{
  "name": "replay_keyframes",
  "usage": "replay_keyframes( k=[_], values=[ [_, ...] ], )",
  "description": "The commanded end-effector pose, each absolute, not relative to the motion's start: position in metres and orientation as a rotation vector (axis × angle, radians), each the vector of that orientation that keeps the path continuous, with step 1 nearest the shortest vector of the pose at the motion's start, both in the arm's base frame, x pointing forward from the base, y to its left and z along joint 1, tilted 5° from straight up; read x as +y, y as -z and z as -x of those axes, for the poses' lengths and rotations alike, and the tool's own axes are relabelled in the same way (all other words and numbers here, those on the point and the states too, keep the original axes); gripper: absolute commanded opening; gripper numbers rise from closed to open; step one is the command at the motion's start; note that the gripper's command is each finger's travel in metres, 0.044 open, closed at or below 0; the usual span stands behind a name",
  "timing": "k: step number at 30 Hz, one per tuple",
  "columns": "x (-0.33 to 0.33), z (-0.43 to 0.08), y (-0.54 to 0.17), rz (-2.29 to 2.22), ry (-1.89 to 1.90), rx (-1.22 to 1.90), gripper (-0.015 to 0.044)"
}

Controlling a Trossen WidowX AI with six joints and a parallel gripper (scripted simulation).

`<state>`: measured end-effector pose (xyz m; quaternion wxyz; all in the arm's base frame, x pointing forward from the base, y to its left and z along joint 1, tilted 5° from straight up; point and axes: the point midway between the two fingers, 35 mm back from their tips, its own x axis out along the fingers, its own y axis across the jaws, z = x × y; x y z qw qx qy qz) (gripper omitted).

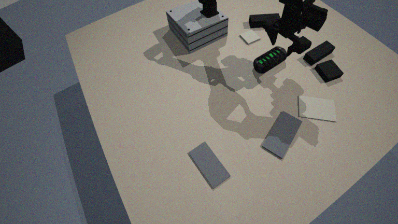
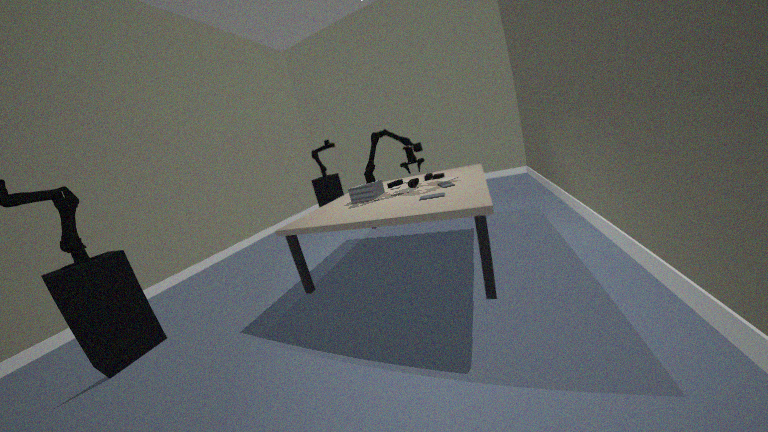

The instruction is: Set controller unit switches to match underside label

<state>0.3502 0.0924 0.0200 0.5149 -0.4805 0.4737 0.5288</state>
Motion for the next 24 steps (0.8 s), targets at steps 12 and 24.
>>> replay_keyframes(
  k=[12,24],
  values=[
    [0.0850,-0.3704,0.0196,1.145,-1.265,1.176,0.0000],
    [0.0850,-0.3705,0.0195,1.145,-1.265,1.176,0.0000]
  ],
)
